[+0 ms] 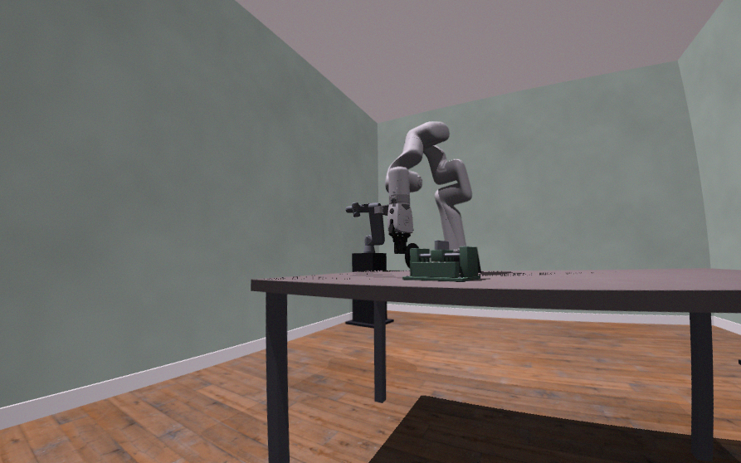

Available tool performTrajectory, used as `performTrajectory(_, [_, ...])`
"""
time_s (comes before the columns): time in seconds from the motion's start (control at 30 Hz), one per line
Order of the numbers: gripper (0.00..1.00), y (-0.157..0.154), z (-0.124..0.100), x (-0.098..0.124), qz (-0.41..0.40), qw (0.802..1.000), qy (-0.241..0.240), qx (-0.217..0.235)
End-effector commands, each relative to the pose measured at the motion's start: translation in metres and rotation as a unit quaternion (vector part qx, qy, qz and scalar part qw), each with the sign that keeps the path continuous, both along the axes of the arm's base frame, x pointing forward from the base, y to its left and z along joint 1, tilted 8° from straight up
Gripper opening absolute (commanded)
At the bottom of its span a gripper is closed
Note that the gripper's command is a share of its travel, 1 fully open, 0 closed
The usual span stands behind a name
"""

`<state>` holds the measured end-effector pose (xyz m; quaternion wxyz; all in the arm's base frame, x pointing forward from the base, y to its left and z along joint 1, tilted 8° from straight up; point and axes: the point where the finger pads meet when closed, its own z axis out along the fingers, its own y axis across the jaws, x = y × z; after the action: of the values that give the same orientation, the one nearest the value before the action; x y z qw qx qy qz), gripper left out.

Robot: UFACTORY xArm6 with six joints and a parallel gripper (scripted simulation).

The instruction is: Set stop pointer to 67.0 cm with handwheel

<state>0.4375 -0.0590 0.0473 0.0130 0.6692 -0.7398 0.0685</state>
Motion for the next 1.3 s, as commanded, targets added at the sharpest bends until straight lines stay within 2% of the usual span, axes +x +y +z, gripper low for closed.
performTrajectory(0.0, [0.06, 0.001, 0.002, -0.006, 0.000, 1.000, 0.000, 0.000])
performTrajectory(0.33, [0.06, 0.003, 0.002, -0.023, 0.000, 1.000, 0.000, 0.000])
performTrajectory(0.57, [0.06, 0.003, -0.008, -0.039, 0.000, 1.000, 0.000, 0.000])
performTrajectory(0.93, [0.06, 0.002, -0.029, -0.047, 0.000, 1.000, 0.000, 0.000])
performTrajectory(1.27, [0.06, 0.000, -0.045, -0.043, 0.000, 1.000, 0.000, 0.000])
